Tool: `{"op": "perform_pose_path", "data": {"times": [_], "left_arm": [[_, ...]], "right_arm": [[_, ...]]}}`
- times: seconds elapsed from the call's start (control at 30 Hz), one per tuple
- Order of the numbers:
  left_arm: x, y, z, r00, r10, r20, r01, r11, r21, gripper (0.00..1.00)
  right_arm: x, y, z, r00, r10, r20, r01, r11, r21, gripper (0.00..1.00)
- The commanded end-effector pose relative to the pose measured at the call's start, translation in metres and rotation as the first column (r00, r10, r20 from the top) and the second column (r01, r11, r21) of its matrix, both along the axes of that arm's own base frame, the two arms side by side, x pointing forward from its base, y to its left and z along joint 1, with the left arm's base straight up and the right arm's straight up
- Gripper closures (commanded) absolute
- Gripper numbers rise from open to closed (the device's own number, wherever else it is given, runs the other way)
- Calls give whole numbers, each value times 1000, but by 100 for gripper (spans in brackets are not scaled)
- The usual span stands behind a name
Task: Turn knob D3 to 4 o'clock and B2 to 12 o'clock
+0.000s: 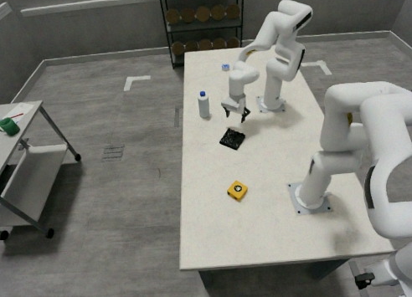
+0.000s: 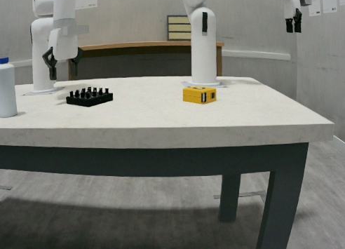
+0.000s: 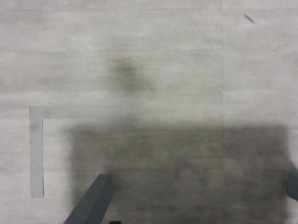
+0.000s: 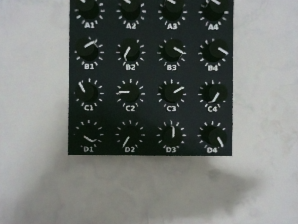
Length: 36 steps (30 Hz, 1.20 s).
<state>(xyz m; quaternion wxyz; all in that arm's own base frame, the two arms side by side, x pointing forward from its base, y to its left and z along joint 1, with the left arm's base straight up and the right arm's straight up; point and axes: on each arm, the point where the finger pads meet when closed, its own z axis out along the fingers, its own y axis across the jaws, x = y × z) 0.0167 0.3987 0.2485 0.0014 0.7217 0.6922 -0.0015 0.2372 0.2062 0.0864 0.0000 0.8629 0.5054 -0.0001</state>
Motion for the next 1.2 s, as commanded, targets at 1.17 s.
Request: {"op": "perform_pose_path", "data": {"times": [1.17], "left_arm": [[0, 1, 2, 1000, 0, 0, 0, 1000, 4, 0]], "right_arm": [[1, 1, 1, 1000, 10, 2, -10, 1000, 2, 0]]}}
